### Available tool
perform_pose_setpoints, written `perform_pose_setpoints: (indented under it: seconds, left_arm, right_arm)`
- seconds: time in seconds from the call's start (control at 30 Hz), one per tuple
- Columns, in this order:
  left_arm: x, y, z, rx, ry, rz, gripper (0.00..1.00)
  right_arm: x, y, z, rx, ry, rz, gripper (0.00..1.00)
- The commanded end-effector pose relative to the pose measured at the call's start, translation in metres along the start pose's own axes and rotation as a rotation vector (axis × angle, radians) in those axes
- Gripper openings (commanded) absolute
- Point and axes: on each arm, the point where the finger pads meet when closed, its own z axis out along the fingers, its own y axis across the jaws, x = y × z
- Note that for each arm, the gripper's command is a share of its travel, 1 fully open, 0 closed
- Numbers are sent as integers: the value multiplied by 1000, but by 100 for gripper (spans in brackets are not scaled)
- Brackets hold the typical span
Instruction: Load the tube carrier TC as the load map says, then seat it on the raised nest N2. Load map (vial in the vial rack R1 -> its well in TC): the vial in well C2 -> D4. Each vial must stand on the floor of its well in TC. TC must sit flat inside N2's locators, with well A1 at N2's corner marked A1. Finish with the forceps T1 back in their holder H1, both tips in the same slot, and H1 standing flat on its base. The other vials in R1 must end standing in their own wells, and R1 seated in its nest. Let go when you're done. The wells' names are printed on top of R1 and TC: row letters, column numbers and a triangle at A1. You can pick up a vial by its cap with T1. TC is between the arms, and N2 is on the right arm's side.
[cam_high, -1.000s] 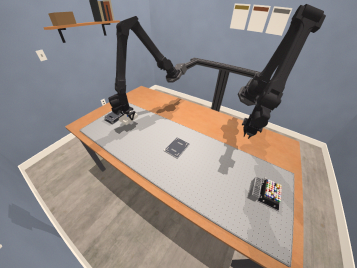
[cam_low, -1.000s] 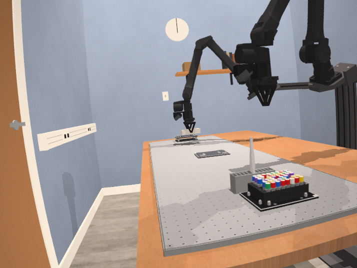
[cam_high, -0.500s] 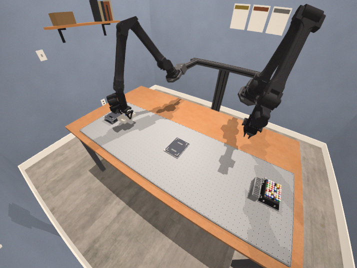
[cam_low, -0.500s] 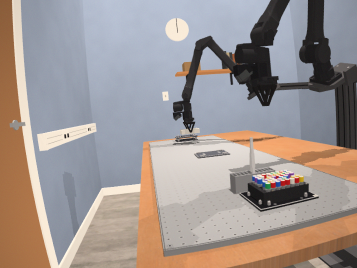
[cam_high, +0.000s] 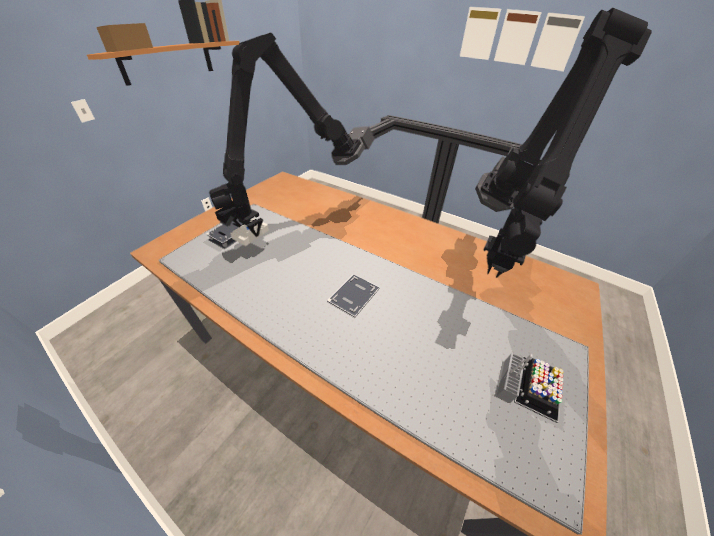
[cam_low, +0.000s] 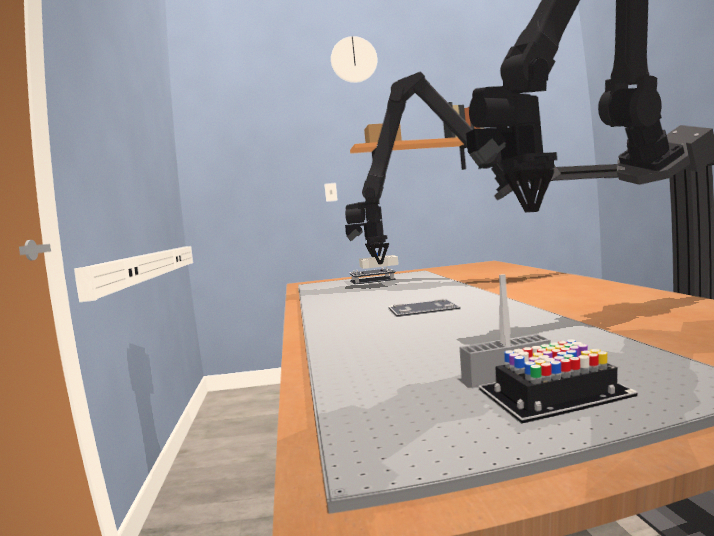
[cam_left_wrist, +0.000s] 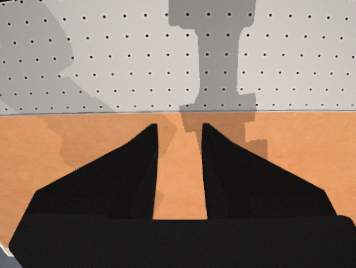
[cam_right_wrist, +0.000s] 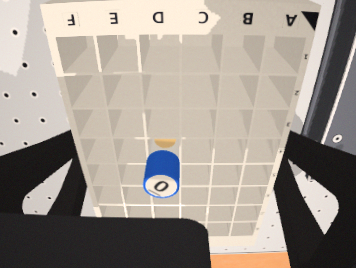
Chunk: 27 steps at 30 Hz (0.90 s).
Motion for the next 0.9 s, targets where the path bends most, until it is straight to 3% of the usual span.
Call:
perform_pose_setpoints:
  seconds: [0.0, 0.1, 0.87]
  left_arm:
    - [-10, 4, -3, -6, -17, -16, 24]
    - [-10, 4, -3, -6, -17, -16, 24]
    - [-10, 4, -3, -6, -17, -16, 24]
  right_arm:
    - [-19, -13, -12, 10, -36, -21, 0]
    - [-24, -7, -12, 5, -44, -33, 0]
    - [-11, -48, -2, 4, -12, -20, 0]
